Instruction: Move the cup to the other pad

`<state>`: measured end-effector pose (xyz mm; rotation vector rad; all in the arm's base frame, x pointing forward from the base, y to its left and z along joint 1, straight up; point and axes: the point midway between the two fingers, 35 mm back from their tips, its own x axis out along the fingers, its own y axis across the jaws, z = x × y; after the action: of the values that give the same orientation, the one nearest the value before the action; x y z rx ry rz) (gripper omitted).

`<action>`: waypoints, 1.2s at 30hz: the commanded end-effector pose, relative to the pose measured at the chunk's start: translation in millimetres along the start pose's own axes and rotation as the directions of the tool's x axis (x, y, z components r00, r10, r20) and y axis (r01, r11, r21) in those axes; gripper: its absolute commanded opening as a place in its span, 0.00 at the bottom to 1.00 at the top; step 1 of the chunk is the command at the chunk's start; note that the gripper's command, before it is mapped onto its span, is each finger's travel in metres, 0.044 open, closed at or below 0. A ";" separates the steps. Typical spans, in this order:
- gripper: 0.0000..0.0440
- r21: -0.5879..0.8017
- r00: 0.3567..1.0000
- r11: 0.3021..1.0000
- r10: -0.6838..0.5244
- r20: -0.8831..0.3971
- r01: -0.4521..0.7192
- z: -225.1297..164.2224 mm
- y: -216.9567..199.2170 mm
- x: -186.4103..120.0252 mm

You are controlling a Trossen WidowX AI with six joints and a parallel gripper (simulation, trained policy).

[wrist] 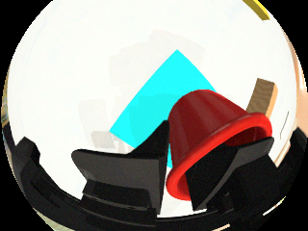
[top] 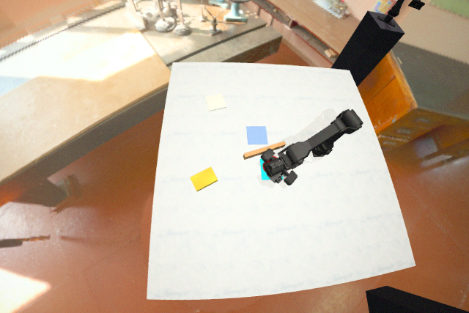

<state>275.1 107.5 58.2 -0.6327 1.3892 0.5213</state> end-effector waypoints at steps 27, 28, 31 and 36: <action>0.50 0.050 0.974 0.999 -0.003 0.225 -0.008 0.5 -2.6 -47.5; 0.51 0.052 0.973 0.999 -0.004 0.233 -0.008 0.3 -2.7 -49.8; 0.55 0.058 0.967 0.998 -0.010 0.255 -0.005 0.1 -3.2 -56.7; 0.63 0.063 0.955 0.998 -0.025 0.296 0.006 1.2 -5.7 -70.7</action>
<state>271.4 106.5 121.0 -0.5021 1.1328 0.5374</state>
